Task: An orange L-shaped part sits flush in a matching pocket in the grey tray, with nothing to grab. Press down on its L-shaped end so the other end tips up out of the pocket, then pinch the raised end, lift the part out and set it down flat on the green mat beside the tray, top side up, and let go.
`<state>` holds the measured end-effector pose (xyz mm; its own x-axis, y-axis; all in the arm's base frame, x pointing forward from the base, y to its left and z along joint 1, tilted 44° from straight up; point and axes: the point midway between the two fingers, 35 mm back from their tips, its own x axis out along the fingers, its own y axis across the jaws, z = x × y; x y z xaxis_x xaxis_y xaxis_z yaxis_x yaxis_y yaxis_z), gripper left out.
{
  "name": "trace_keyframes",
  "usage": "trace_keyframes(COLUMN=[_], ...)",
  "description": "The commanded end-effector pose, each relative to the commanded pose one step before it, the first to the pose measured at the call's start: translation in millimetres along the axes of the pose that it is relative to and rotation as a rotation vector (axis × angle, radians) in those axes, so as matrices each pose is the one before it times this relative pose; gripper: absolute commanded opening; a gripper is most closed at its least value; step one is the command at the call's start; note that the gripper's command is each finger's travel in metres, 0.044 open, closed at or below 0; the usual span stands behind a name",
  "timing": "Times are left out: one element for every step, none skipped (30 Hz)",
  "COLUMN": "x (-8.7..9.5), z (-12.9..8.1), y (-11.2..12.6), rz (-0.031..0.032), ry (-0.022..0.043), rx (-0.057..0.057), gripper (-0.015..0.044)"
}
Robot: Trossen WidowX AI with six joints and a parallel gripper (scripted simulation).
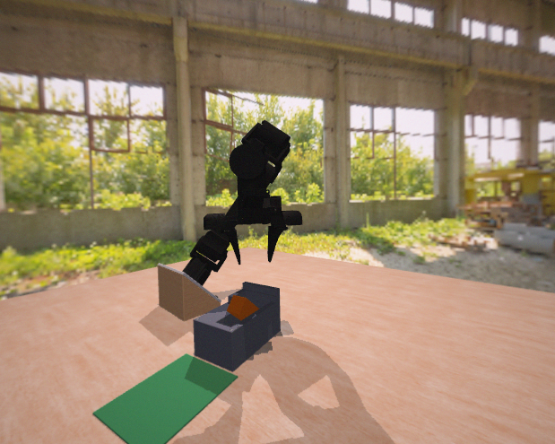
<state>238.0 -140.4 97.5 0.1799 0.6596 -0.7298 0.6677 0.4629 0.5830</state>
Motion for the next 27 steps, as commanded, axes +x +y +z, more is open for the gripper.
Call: trace_keyframes(x=[3.07,0.14,0.05,0.00,0.00,0.00,0.00,0.00,0.00,0.00,0.00,0.00,0.00,1.01,1.75,2.59,3.60,3.85,4.32,4.98,4.73,2.96,0.99,0.27,0.54,0.81,1.06], z=[28.48,2.69,0.90,0.00,0.00,0.00,0.00,0.00,0.00,0.00,0.00,0.00,0.00,0.03,0.05,0.06,0.06,0.02,-0.02,-0.08,-0.14,-0.12,-0.04,0.02,0.03,0.04,0.05], y=[-26.03,-0.19,-0.02,0.00,0.00,0.00,0.00,0.00,0.00,0.00,0.00,0.00,0.00,0.05,0.08,0.10,0.11,0.07,0.03,-0.04,-0.11,-0.10,-0.04,0.02,0.04,0.06,0.07], rz=[-0.01729,-0.00064,-0.00022,0.00000,0.00000,0.00000,0.00000,0.00000,0.00000,0.00000,0.00000,0.00000,0.00000,0.00002,0.00004,0.00006,0.00008,0.00009,0.00010,0.00012,0.00011,0.00007,0.00002,0.00001,0.00001,0.00002,0.00002], ry=[0.01604,0.00054,0.00017,0.00000,0.00000,0.00000,0.00000,0.00000,0.00000,0.00000,0.00000,0.00000,0.00000,-0.00002,-0.00002,-0.00002,0.00000,0.00003,0.00008,0.00015,0.00021,0.00016,0.00006,-0.00001,-0.00002,-0.00003,-0.00004], rx=[0.6914,0.0528,0.0176,0.0000,0.0000,0.0000,0.0000,0.0000,0.0000,0.0000,0.0000,0.0000,0.0000,0.0000,0.0000,0.0000,0.0000,-0.0001,-0.0001,-0.0001,-0.0001,-0.0001,0.0000,0.0000,0.0000,0.0000,0.0000], gripper=[0.0280,0.0280,0.0280,0.0280,0.0280,0.0280,0.0280,0.0280,0.0280,0.0280,0.0280,0.0280,0.0280,0.0280,0.0280,0.0280,0.0280,0.0280,0.0280,0.0280,0.0280,0.0280,0.0280,0.0280,0.0280,0.0280,0.0280])
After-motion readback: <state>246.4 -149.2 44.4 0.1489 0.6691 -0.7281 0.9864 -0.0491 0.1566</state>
